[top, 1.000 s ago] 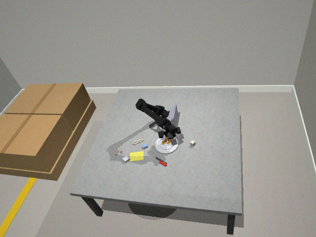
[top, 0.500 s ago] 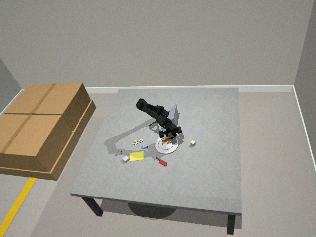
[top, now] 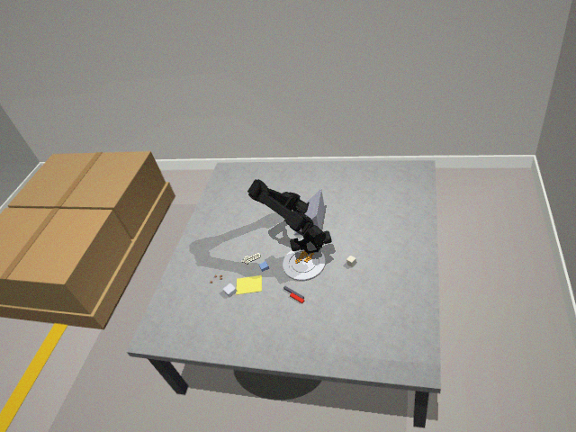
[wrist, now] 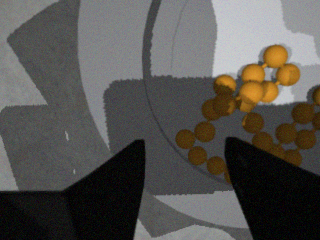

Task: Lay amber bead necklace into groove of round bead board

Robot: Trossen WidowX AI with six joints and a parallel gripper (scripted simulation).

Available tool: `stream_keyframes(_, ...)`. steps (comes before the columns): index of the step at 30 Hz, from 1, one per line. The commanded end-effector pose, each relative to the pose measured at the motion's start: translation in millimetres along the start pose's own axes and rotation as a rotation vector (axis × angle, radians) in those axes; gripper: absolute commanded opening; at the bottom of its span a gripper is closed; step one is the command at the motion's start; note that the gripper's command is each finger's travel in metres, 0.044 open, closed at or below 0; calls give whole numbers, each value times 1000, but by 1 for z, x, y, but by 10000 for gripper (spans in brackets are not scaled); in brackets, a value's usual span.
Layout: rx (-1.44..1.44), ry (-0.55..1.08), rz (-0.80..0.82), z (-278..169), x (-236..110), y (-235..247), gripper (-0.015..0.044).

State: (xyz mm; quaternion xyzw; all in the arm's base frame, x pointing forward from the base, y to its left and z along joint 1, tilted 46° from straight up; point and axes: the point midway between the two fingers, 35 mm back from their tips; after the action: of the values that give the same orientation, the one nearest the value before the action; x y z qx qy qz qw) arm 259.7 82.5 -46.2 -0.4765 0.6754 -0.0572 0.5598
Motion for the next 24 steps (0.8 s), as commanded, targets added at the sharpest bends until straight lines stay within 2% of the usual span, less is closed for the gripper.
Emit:
stream_keyframes(1, 1, 2, 0, 0, 0, 0, 315)
stream_keyframes(6, -2, 3, 0, -1, -1, 0, 440)
stream_keyframes(24, -2, 3, 0, -1, -1, 0, 440)
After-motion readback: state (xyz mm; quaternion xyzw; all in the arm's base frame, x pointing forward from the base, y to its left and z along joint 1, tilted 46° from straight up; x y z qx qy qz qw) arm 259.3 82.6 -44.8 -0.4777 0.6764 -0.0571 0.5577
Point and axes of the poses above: the point midway between the two fingers, 35 mm back from their tips, its own x axis out along the fingers, its own y axis across the jaws, z = x × y, and after that the axes turned 14 degrees about -x, right-handed
